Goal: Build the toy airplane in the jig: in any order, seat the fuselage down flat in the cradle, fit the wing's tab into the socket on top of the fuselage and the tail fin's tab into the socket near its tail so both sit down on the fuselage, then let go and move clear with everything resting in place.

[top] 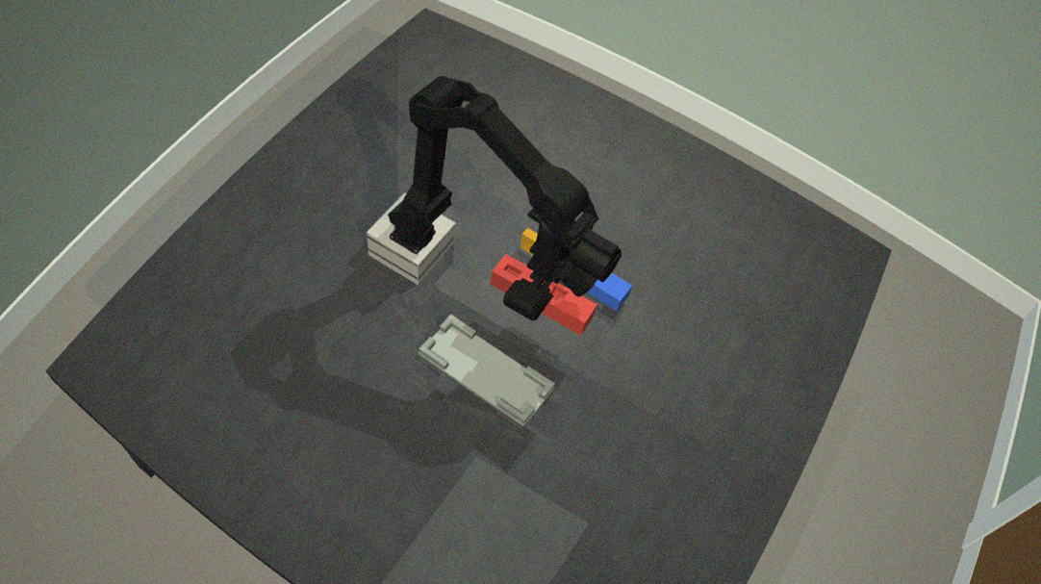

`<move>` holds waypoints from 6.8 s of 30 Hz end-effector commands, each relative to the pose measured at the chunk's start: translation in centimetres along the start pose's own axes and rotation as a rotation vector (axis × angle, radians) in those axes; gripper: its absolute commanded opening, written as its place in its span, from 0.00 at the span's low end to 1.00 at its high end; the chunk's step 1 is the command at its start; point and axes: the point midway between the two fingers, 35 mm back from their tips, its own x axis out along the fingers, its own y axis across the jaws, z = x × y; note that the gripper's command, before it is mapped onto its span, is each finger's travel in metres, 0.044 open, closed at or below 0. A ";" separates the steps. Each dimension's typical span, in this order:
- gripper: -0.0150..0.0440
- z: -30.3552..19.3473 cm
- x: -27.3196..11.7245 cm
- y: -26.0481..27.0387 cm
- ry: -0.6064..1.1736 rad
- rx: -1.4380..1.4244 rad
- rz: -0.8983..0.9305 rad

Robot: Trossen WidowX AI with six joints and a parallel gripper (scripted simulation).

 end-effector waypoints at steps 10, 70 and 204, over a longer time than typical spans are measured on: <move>0.25 -0.5 1.9 -4.0 0.002 0.005 0.000; 0.59 -3.2 6.5 -11.0 0.002 0.020 -0.005; 1.00 4.2 6.8 14.9 -0.003 0.069 0.016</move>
